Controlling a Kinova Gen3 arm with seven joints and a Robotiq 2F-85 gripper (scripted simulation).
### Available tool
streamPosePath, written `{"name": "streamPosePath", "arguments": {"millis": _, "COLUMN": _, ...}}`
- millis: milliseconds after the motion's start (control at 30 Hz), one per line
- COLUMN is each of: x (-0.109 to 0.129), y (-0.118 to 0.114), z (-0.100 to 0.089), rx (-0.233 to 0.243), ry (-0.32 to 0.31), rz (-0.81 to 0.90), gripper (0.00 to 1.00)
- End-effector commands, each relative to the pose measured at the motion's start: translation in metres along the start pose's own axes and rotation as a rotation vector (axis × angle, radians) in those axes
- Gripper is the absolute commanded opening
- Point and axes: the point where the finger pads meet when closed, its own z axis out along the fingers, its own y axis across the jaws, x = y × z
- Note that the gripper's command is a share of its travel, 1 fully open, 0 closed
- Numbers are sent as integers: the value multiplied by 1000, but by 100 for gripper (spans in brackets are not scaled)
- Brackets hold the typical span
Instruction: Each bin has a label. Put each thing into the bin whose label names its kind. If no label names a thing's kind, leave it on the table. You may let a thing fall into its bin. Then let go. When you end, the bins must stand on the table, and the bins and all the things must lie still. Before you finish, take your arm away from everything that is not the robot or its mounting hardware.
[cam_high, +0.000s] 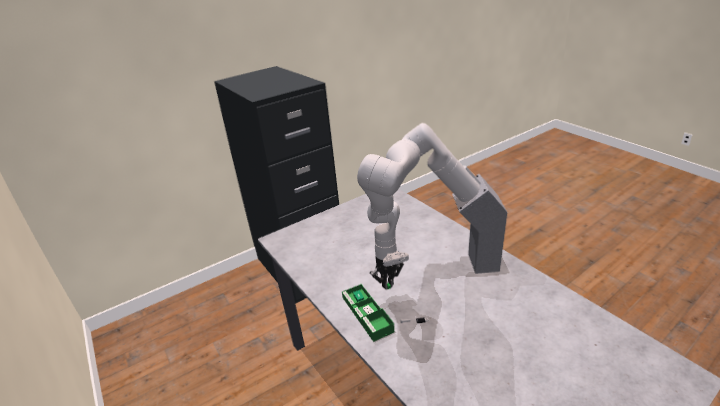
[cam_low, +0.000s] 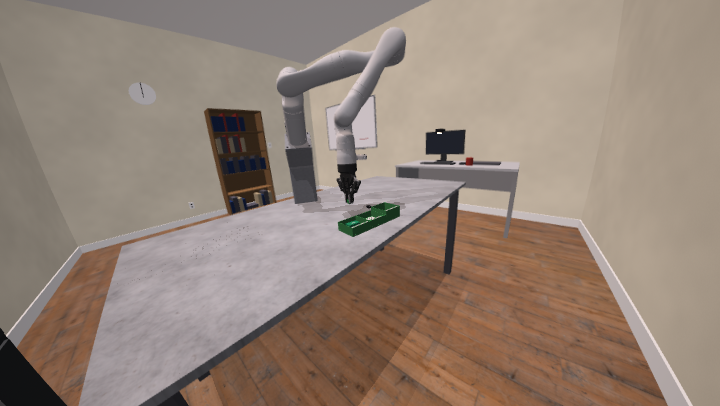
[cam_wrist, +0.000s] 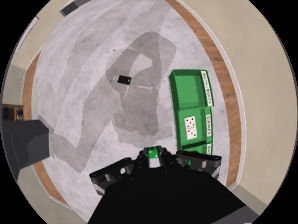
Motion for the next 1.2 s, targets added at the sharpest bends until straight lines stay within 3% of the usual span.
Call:
{"name": "streamPosePath", "arguments": {"millis": 0, "x": 5, "y": 13, "z": -1, "rx": -8, "ry": 11, "rz": 6, "gripper": 11}}
{"name": "streamPosePath", "arguments": {"millis": 467, "x": 20, "y": 96, "z": -2, "rx": -8, "ry": 11, "rz": 5, "gripper": 11}}
{"name": "streamPosePath", "arguments": {"millis": 1167, "x": 19, "y": 95, "z": -2, "rx": -8, "ry": 11, "rz": 5, "gripper": 11}}
